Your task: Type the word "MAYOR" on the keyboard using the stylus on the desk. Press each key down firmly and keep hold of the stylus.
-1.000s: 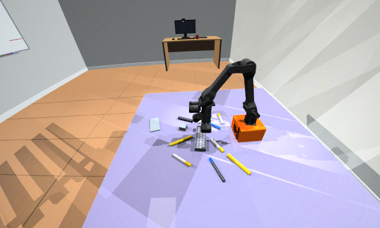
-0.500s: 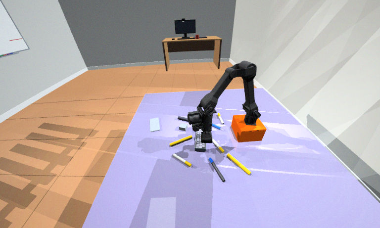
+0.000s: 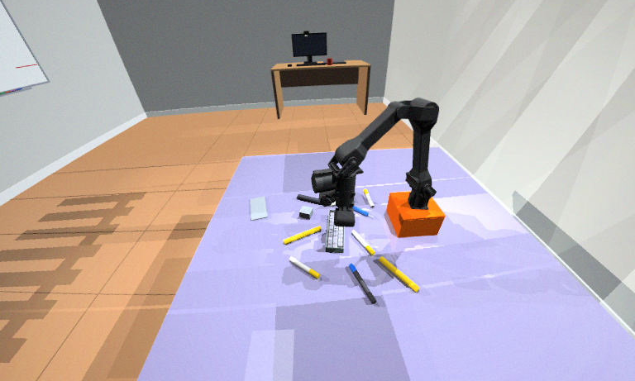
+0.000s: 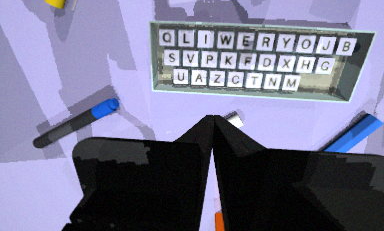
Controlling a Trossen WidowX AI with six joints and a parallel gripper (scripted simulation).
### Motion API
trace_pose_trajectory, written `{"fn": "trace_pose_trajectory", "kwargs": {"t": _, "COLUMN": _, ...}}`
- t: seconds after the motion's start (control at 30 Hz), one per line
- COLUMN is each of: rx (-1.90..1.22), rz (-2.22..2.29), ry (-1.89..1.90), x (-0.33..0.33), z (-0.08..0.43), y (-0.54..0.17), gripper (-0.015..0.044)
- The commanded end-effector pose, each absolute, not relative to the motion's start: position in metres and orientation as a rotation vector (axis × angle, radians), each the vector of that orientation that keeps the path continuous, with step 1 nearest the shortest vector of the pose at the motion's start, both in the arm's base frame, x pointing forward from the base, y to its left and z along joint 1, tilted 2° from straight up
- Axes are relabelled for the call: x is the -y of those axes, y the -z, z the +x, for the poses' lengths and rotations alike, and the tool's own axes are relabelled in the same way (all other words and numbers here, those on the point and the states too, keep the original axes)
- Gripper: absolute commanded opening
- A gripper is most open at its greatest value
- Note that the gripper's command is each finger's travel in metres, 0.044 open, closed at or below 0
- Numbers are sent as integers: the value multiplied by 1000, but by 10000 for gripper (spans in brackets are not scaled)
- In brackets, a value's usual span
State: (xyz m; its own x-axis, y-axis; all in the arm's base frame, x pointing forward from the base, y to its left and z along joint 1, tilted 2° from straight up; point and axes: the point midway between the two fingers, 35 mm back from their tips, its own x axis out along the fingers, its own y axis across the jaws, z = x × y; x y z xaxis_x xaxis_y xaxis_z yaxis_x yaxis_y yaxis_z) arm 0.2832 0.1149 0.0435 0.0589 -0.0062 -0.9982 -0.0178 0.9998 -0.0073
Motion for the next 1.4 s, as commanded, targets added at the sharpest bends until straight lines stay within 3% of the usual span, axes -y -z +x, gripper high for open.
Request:
{"fn": "trace_pose_trajectory", "kwargs": {"t": 0.0, "rx": -1516, "rz": -21, "ry": -8, "x": -115, "z": 283, "y": -41, "gripper": 0}}
{"fn": "trace_pose_trajectory", "kwargs": {"t": 0.03, "rx": -1514, "rz": -20, "ry": -8, "x": -115, "z": 283, "y": -43, "gripper": 0}}
{"fn": "trace_pose_trajectory", "kwargs": {"t": 0.17, "rx": -1518, "rz": -21, "ry": -7, "x": -115, "z": 283, "y": -42, "gripper": 105}}
{"fn": "trace_pose_trajectory", "kwargs": {"t": 0.3, "rx": -1518, "rz": -21, "ry": -7, "x": -115, "z": 283, "y": -42, "gripper": 0}}
{"fn": "trace_pose_trajectory", "kwargs": {"t": 0.6, "rx": -1518, "rz": -21, "ry": -7, "x": -115, "z": 282, "y": -42, "gripper": 0}}
{"fn": "trace_pose_trajectory", "kwargs": {"t": 0.73, "rx": -1528, "rz": -64, "ry": -46, "x": -111, "z": 282, "y": -41, "gripper": 105}}
{"fn": "trace_pose_trajectory", "kwargs": {"t": 0.8, "rx": -1552, "rz": -178, "ry": -156, "x": -100, "z": 282, "y": -37, "gripper": 150}}
{"fn": "trace_pose_trajectory", "kwargs": {"t": 1.1, "rx": -1566, "rz": -674, "ry": -776, "x": -48, "z": 274, "y": -24, "gripper": 150}}
{"fn": "trace_pose_trajectory", "kwargs": {"t": 1.37, "rx": -1359, "rz": -1009, "ry": -1391, "x": -7, "z": 260, "y": -15, "gripper": 150}}
